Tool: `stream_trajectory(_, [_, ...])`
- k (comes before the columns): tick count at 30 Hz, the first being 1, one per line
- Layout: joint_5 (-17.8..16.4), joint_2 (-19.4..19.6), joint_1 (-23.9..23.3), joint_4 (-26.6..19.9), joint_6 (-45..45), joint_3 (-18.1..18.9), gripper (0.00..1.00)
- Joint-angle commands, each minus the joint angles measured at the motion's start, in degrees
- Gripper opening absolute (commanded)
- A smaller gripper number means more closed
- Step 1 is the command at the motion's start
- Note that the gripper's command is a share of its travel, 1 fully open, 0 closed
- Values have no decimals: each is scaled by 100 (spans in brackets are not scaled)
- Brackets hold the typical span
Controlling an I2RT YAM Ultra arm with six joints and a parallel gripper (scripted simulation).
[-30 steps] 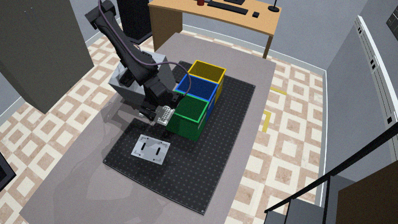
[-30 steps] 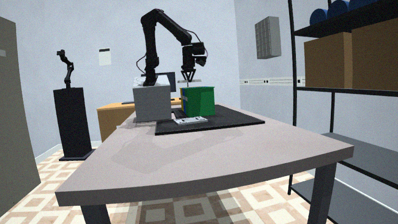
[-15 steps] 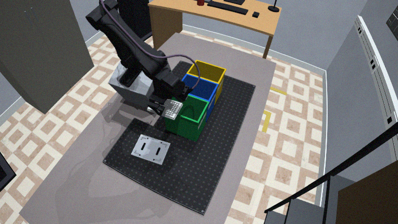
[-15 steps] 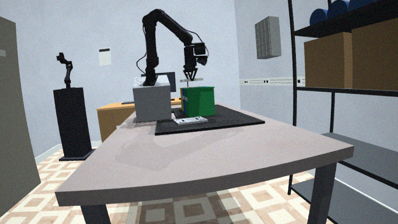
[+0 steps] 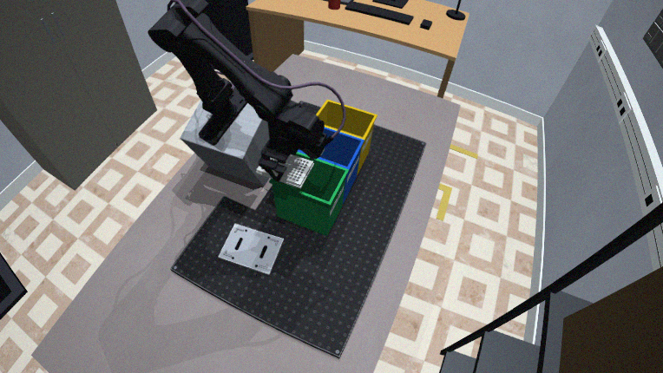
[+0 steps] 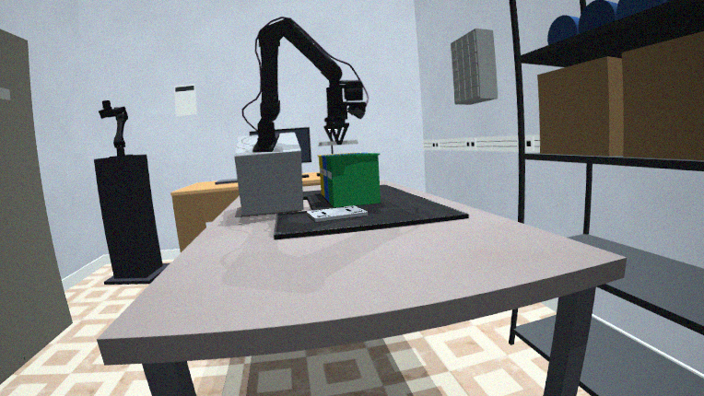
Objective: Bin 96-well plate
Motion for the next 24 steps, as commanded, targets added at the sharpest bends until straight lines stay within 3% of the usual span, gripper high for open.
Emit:
stream_trajectory(1, [60,137,282,32,426,219,0])
stream_trajectory(24, [87,908,1534,-22,1757,560,0])
